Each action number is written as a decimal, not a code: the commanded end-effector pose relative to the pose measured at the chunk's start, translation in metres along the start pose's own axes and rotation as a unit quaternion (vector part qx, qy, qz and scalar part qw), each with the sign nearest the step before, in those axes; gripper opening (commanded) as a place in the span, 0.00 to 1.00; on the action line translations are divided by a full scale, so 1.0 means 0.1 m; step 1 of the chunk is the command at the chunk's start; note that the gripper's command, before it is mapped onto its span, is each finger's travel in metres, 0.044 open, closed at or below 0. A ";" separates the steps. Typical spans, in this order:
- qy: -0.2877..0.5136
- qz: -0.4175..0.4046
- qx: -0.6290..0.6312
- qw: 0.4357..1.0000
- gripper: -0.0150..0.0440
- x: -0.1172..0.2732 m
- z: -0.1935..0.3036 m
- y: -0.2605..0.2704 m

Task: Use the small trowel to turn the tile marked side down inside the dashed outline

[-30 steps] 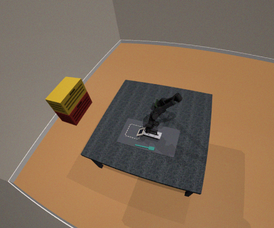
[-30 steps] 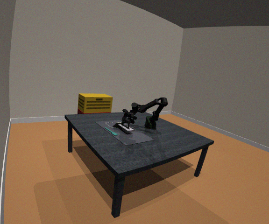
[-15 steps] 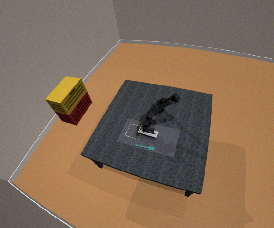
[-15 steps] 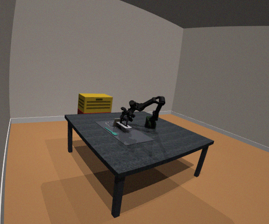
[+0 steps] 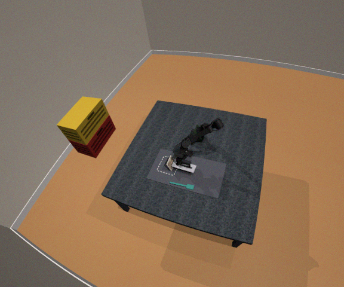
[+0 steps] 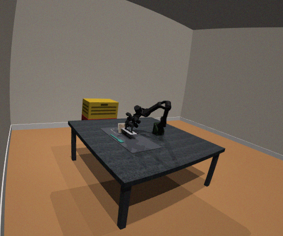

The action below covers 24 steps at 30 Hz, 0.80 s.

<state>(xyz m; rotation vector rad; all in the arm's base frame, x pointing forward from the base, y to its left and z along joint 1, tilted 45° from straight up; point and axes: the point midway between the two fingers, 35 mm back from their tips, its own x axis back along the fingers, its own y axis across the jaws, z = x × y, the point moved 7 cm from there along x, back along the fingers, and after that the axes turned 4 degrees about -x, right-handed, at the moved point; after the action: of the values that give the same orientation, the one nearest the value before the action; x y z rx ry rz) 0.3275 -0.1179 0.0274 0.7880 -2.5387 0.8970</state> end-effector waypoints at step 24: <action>-0.002 0.006 0.004 1.000 0.25 0.21 -0.61 -0.21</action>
<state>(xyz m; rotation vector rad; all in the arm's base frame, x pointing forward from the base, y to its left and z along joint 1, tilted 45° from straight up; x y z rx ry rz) 0.3315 -0.0973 0.0854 0.8080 -2.5397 0.9061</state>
